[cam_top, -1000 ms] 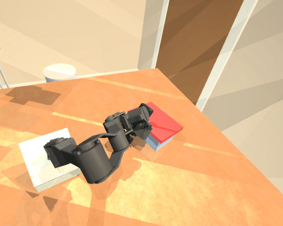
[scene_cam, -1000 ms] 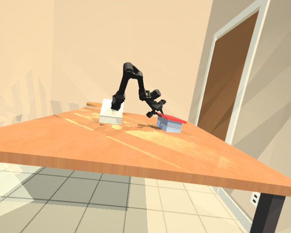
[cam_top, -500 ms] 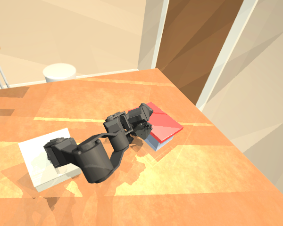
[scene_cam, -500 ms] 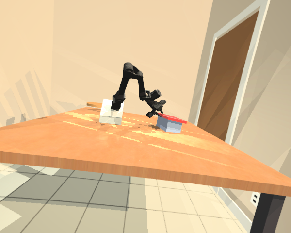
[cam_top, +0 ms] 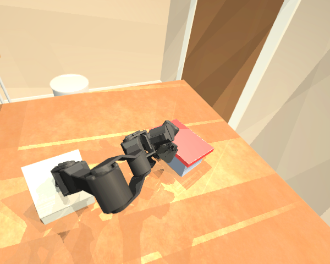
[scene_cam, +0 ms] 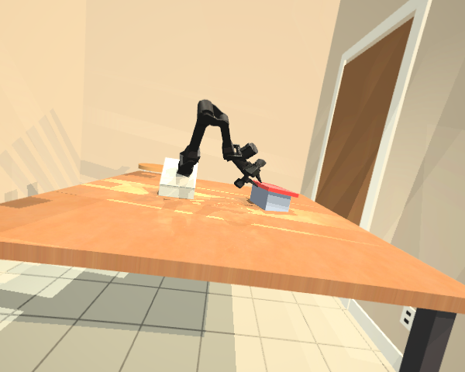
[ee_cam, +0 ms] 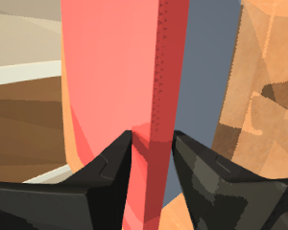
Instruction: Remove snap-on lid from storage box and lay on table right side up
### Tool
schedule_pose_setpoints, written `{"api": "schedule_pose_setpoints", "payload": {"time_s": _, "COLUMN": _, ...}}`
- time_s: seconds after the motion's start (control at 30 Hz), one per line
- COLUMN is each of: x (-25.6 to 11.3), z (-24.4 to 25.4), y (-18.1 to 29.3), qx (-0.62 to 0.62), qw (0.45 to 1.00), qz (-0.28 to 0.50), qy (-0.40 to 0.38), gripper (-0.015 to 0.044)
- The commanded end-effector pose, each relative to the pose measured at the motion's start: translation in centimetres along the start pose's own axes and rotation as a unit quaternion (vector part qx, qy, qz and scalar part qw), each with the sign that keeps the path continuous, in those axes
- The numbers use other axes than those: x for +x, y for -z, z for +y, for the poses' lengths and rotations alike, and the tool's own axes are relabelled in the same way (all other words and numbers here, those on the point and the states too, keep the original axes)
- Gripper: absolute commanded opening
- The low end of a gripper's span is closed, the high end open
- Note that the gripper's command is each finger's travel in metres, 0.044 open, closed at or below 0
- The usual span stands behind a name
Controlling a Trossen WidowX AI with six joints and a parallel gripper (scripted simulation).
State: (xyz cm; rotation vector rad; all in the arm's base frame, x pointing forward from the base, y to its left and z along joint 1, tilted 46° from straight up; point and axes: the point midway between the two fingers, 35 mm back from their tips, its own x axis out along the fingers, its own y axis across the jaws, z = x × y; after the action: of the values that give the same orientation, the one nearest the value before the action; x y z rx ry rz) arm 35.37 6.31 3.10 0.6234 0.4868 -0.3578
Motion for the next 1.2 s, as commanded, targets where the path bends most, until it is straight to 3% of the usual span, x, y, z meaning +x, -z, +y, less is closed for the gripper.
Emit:
{"api": "schedule_pose_setpoints", "payload": {"time_s": 0.0, "x": 0.1, "z": 0.1, "y": 0.0, "qx": 0.000, "qw": 1.000, "qz": 0.000, "qy": -0.001, "gripper": 0.0000}}
{"api": "schedule_pose_setpoints", "payload": {"time_s": 1.17, "x": -2.2, "z": 4.1, "y": 0.0, "qx": 0.001, "qw": 1.000, "qz": -0.002, "qy": 0.002, "gripper": 0.0000}}
